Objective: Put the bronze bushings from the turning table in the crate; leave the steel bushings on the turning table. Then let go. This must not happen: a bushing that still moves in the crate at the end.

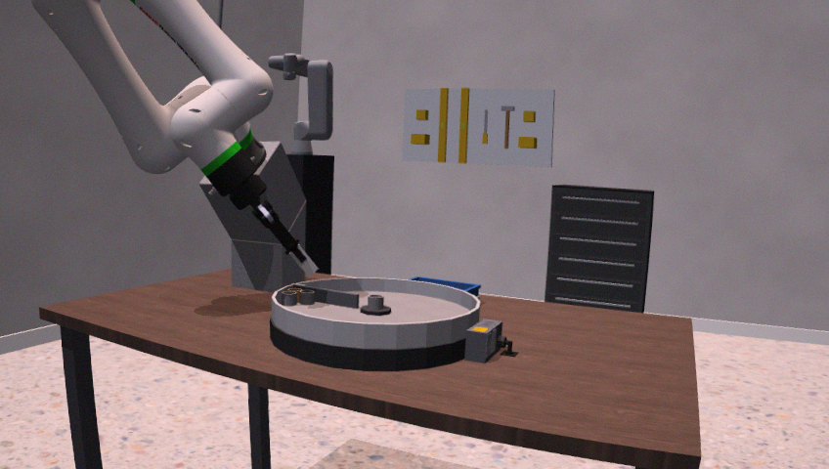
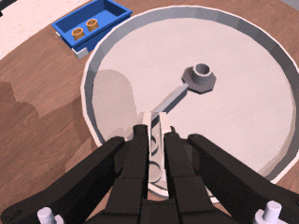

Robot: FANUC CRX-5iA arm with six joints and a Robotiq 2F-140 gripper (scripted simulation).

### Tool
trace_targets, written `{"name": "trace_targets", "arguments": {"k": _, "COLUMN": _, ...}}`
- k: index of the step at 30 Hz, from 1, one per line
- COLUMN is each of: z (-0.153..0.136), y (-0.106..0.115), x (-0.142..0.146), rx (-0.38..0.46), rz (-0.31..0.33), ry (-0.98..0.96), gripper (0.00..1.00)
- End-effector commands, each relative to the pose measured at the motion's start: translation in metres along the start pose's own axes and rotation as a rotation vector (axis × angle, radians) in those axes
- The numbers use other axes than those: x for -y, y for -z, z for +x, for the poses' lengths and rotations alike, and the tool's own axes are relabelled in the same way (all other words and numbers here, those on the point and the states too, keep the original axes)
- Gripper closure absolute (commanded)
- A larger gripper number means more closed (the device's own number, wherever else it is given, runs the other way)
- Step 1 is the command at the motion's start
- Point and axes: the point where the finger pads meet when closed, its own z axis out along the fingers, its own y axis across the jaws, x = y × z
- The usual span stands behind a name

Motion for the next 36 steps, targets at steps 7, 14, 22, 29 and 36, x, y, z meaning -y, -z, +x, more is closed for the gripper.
{"name": "trace_targets", "arguments": {"k": 7, "z": -0.005, "y": -0.006, "x": 0.0, "rx": 0.0, "rz": 0.0, "ry": 0.0, "gripper": 0.94}}
{"name": "trace_targets", "arguments": {"k": 14, "z": -0.015, "y": -0.019, "x": 0.0, "rx": 0.0, "rz": 0.0, "ry": 0.0, "gripper": 0.94}}
{"name": "trace_targets", "arguments": {"k": 22, "z": -0.016, "y": -0.019, "x": 0.0, "rx": 0.0, "rz": 0.0, "ry": 0.0, "gripper": 0.94}}
{"name": "trace_targets", "arguments": {"k": 29, "z": -0.016, "y": -0.019, "x": 0.0, "rx": 0.0, "rz": 0.0, "ry": 0.0, "gripper": 0.94}}
{"name": "trace_targets", "arguments": {"k": 36, "z": -0.016, "y": -0.019, "x": 0.0, "rx": 0.0, "rz": 0.0, "ry": 0.0, "gripper": 0.94}}
